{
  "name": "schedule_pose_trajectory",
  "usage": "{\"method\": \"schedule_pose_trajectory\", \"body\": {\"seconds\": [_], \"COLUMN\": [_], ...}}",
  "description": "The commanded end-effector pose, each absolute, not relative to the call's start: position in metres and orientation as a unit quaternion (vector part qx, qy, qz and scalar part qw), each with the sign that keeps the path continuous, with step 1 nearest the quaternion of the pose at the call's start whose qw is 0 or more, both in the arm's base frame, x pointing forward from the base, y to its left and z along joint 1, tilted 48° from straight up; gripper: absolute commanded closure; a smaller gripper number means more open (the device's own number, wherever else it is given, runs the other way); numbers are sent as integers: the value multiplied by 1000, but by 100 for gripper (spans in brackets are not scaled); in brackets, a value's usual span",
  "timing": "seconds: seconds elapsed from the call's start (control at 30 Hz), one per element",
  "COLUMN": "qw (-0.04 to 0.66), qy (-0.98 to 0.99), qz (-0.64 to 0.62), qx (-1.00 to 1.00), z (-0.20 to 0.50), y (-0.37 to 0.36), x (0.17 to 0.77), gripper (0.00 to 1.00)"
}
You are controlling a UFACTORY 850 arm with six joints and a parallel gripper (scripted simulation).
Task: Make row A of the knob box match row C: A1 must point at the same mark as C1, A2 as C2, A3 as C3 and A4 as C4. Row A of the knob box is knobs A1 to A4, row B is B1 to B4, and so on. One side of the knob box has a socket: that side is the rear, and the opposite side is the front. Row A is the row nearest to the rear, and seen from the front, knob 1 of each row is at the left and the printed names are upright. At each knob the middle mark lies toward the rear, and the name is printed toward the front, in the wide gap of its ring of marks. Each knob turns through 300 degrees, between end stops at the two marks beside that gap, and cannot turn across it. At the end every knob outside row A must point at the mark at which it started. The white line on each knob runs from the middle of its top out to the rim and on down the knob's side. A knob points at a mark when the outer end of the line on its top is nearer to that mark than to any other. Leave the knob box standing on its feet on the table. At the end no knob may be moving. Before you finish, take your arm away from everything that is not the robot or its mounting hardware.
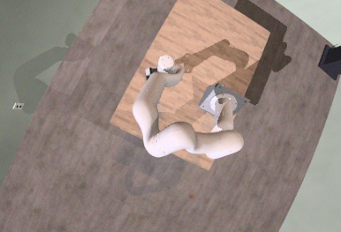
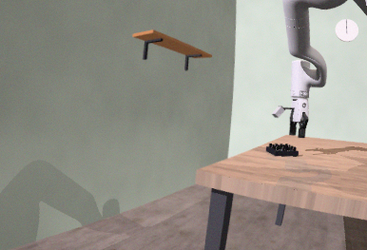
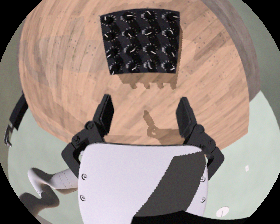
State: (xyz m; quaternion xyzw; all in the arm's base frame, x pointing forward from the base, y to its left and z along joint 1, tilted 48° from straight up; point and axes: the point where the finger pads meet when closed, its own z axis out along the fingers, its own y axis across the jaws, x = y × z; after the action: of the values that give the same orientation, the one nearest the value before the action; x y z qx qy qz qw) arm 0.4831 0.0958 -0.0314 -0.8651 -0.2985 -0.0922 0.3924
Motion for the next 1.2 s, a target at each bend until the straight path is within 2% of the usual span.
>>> {"method": "schedule_pose_trajectory", "body": {"seconds": [0.0,0.8,1.17], "qw": [392,392,378], "qy": [-299,-300,-400], "qz": [-93,-93,-140], "qx": [-865,-865,-823], "z": [-31,-31,-28], "y": [95,95,96], "x": [484,484,497], "gripper": [0,0,0]}}
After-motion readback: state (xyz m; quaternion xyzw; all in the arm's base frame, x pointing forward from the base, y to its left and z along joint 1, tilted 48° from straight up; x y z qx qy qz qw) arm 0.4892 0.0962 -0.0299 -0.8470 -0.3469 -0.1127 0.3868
